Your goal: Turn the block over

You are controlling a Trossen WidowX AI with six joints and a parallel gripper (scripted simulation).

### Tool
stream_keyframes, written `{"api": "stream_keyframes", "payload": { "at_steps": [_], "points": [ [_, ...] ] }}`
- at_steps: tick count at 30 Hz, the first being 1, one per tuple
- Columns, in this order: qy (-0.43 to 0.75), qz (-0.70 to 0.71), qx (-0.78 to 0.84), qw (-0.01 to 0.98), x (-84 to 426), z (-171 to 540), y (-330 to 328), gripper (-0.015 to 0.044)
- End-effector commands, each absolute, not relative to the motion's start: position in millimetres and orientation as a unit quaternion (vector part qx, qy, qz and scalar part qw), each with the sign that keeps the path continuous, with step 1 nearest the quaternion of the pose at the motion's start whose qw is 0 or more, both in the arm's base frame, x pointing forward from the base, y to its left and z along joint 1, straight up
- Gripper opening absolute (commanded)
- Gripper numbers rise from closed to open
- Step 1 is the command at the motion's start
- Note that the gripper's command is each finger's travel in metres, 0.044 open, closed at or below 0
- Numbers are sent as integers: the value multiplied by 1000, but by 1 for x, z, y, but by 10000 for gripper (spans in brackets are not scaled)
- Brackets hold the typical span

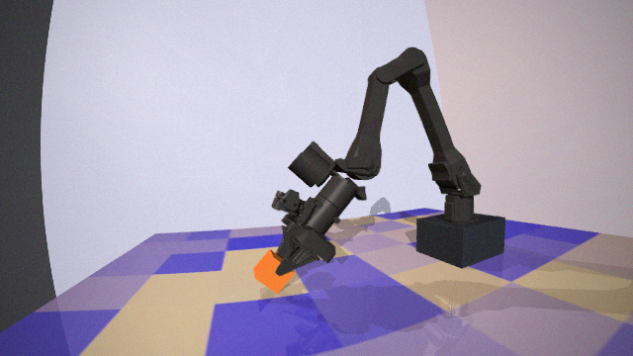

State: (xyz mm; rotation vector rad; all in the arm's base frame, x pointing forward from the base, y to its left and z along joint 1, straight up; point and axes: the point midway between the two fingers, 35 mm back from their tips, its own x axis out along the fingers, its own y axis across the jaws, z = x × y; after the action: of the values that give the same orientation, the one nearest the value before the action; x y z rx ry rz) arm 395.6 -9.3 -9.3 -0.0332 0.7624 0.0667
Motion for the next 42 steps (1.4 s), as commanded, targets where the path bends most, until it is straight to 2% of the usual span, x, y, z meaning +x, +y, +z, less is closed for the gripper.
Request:
{"api": "stream_keyframes", "payload": {
  "at_steps": [1, 17, 37, 42],
  "points": [
    [349, 34, -12, 936, 392, -18, -9, 0],
    [245, 37, -11, 969, 377, -17, -8, 0],
    [231, 37, -10, 972, 376, -14, -8, 0],
    [231, 37, -10, 972, 376, -14, -8, 131]
  ]
}}
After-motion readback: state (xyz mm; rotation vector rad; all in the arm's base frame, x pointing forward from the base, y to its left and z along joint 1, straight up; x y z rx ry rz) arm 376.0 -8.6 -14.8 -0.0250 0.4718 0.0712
